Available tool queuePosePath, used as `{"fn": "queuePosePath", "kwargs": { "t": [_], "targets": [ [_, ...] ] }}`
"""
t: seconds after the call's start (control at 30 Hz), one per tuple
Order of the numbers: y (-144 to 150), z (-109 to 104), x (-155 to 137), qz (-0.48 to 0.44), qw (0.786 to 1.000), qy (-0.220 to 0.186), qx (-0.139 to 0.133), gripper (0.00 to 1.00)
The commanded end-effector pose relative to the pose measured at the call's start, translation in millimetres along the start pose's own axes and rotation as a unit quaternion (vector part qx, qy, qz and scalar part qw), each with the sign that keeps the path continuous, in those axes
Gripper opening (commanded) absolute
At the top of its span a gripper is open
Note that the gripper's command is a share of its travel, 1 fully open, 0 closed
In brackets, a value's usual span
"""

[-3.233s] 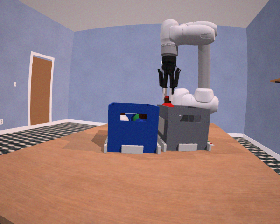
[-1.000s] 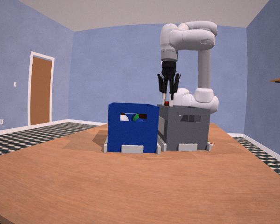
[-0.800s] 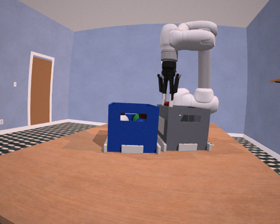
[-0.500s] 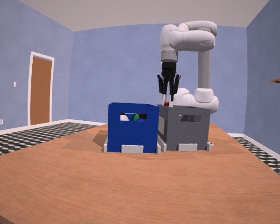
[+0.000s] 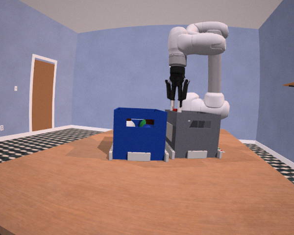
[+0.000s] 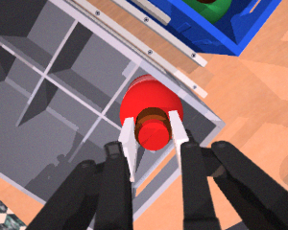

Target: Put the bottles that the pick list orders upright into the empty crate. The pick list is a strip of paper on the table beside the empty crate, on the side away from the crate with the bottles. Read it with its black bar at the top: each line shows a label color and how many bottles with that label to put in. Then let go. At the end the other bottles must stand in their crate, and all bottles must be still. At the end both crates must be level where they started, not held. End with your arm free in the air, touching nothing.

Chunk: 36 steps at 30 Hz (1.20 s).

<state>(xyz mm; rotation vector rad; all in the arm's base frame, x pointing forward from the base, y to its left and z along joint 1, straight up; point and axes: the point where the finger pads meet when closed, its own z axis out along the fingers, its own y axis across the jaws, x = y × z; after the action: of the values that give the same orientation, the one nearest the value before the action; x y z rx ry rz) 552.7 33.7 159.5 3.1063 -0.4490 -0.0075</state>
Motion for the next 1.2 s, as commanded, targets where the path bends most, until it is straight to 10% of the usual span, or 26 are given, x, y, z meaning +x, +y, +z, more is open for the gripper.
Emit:
{"fn": "queuePosePath", "kwargs": {
  "t": [0.0,1.17],
  "targets": [
    [0.0,1.7,0.0,0.0,1.0,0.0,0.0,0.0],
    [0.0,17.2,0.0,0.0,1.0,0.0,0.0,0.0]
  ]
}}
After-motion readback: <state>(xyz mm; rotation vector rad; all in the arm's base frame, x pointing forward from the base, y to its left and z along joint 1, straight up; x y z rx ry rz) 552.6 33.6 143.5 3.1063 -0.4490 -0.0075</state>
